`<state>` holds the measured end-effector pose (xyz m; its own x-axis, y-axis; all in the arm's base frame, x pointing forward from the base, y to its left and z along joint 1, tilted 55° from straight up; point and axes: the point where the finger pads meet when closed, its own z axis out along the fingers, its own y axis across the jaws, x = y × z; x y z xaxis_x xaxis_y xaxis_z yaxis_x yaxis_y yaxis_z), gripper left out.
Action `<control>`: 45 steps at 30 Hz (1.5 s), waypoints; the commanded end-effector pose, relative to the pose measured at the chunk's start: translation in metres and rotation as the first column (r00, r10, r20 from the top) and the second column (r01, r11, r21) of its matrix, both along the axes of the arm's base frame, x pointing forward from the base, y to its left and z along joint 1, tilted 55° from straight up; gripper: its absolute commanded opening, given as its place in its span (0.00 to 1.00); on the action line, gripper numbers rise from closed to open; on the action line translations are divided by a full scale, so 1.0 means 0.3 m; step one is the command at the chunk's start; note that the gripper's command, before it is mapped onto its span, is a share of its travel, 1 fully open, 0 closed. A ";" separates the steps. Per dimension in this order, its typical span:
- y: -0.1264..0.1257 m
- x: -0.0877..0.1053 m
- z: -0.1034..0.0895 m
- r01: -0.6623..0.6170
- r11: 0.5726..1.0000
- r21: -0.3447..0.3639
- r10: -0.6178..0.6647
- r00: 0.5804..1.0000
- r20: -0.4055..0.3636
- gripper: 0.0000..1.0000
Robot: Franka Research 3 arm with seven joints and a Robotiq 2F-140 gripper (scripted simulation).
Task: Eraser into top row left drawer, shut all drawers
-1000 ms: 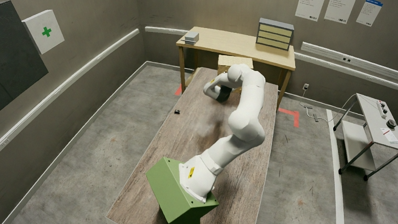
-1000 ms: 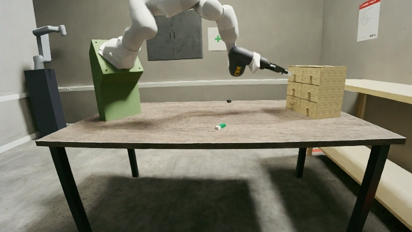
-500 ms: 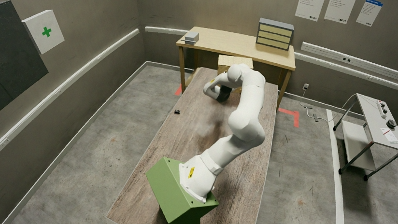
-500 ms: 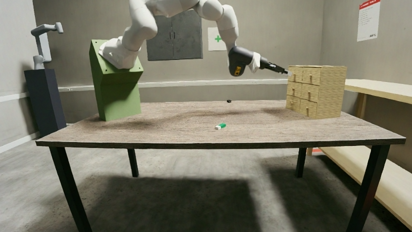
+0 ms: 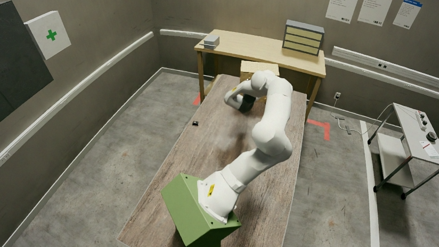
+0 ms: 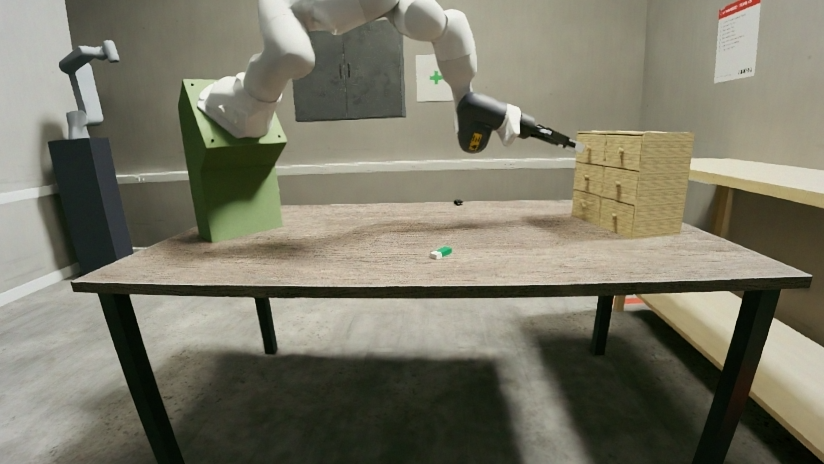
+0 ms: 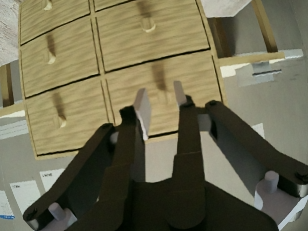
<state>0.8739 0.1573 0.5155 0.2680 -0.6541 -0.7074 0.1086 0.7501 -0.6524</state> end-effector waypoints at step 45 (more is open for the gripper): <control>0.040 0.095 0.056 0.001 1.000 0.001 -0.001 1.000 -0.001 0.28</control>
